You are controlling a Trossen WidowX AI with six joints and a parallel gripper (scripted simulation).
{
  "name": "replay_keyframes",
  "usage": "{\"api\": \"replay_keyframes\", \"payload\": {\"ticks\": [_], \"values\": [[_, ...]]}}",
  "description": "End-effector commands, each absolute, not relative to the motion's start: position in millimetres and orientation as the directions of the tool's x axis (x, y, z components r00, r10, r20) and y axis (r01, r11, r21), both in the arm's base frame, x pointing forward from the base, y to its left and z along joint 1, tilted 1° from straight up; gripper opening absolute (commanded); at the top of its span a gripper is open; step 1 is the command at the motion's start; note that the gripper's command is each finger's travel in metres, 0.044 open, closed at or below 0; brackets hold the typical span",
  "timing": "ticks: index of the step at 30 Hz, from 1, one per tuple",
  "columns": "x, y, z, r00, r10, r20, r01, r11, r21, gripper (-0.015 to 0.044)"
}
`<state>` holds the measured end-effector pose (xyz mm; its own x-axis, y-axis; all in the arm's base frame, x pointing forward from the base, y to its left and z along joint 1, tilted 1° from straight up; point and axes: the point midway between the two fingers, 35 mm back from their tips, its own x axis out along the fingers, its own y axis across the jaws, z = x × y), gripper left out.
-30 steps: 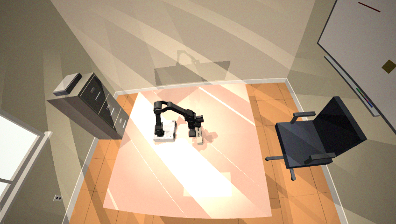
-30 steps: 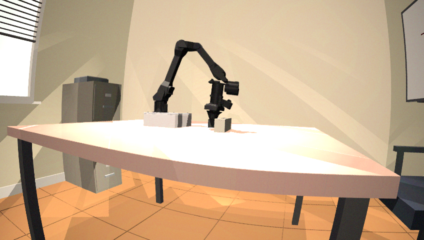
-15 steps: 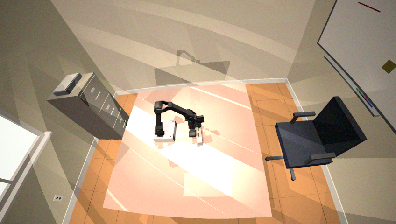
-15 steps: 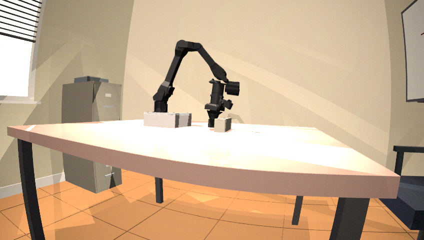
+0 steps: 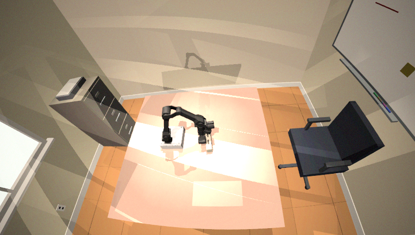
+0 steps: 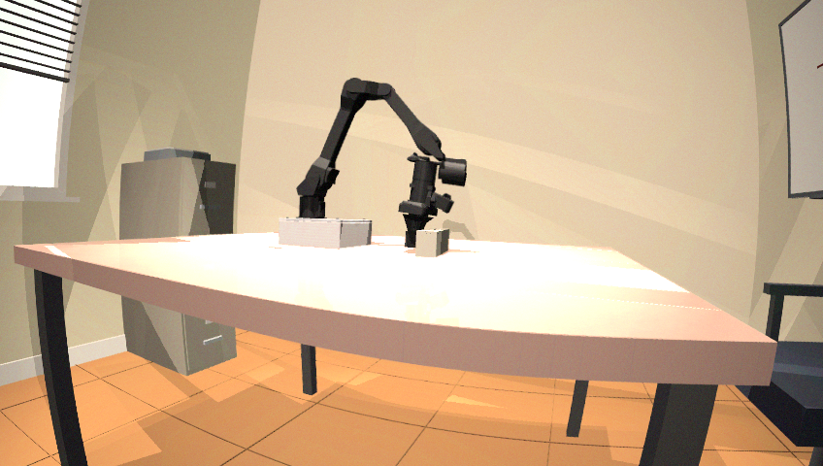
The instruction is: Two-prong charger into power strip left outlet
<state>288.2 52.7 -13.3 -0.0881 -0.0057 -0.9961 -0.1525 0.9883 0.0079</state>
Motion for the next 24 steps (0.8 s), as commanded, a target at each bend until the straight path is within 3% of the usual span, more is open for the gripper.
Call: {"api": "replay_keyframes", "payload": {"ticks": [1, 24], "values": [[301.4, 55.5, -13.2, -0.056, 0.003, -0.998, -0.151, 0.988, 0.011, 0.0], [293.0, 53.5, -14.3, -0.093, -0.007, -0.996, -0.152, 0.988, 0.008, 0.0]]}}
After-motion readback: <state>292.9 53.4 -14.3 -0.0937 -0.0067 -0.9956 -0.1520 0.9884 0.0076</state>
